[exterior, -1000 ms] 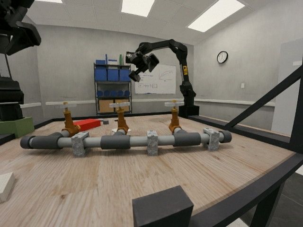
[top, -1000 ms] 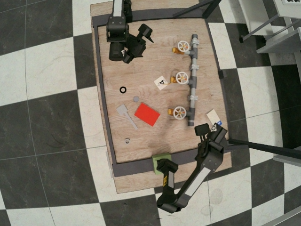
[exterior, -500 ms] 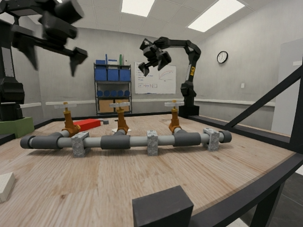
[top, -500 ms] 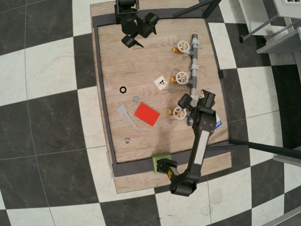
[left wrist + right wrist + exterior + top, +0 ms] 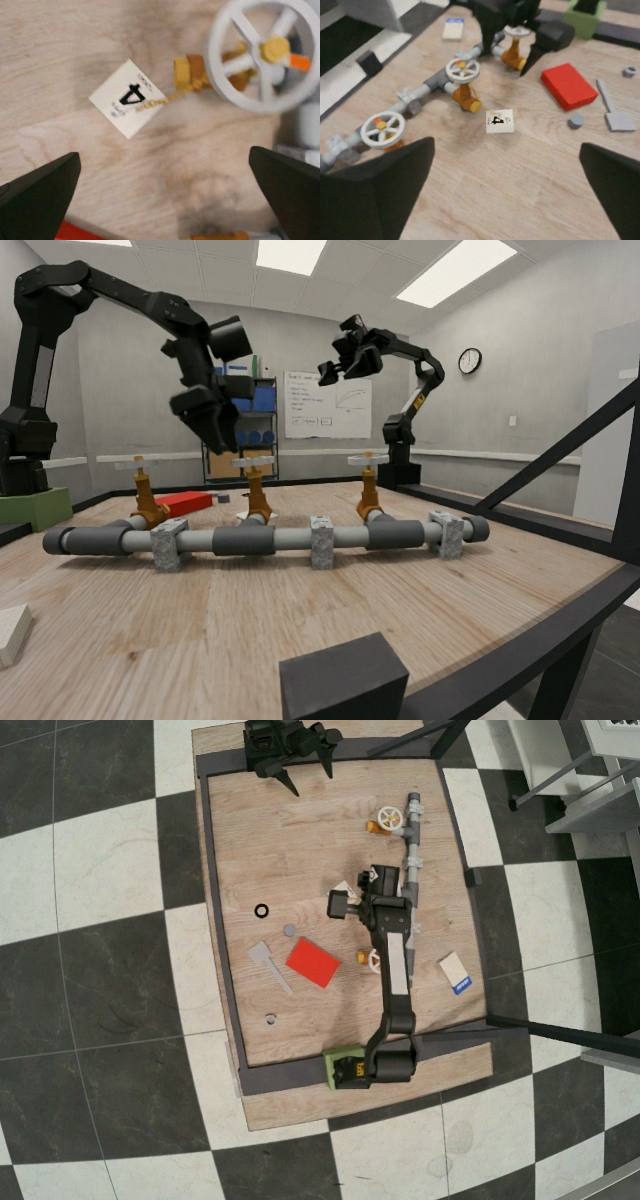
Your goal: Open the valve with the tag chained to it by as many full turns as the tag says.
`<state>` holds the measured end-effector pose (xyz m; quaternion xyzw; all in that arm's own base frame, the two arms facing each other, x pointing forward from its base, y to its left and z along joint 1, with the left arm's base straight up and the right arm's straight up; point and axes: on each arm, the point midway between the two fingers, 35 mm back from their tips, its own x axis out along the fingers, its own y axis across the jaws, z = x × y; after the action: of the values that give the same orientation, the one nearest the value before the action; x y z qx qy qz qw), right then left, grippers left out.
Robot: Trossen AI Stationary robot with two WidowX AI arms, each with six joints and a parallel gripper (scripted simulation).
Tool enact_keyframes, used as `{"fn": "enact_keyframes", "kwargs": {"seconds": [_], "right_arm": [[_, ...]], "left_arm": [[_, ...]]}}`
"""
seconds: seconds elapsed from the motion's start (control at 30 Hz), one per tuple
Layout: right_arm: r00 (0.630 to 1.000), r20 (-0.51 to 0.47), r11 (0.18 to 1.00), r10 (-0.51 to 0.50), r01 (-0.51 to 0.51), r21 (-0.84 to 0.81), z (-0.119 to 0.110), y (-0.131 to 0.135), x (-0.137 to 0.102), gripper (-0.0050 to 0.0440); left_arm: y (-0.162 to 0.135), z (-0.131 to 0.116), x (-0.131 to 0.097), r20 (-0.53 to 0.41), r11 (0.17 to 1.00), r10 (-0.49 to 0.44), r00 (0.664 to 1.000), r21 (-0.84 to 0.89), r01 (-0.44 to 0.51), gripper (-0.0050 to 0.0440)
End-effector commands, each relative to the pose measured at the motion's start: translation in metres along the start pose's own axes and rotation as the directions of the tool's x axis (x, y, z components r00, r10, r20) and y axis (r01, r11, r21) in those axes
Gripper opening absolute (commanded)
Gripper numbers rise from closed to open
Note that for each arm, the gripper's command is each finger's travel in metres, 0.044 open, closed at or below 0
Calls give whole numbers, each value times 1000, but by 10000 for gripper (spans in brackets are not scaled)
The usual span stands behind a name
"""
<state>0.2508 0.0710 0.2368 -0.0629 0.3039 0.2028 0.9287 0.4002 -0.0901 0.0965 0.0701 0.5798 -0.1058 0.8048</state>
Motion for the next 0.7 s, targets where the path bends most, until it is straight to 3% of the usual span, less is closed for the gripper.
{"fn": "enact_keyframes", "kwargs": {"seconds": [0.0,0.23,0.6,0.67], "right_arm": [[991,114,998,-66,63,25,4,4,-15,400],[978,182,994,-103,93,62,2,4,-21,400],[975,194,994,-106,95,62,6,4,-24,400],[975,194,994,-104,94,62,6,4,-24,400]], "left_arm": [[16,23,4,54,997,40,998,-75,-36,440],[20,24,9,53,995,48,997,-92,-43,440],[19,25,5,62,995,45,997,-89,-40,433],[19,27,-5,84,994,28,996,-103,-19,433]]}}
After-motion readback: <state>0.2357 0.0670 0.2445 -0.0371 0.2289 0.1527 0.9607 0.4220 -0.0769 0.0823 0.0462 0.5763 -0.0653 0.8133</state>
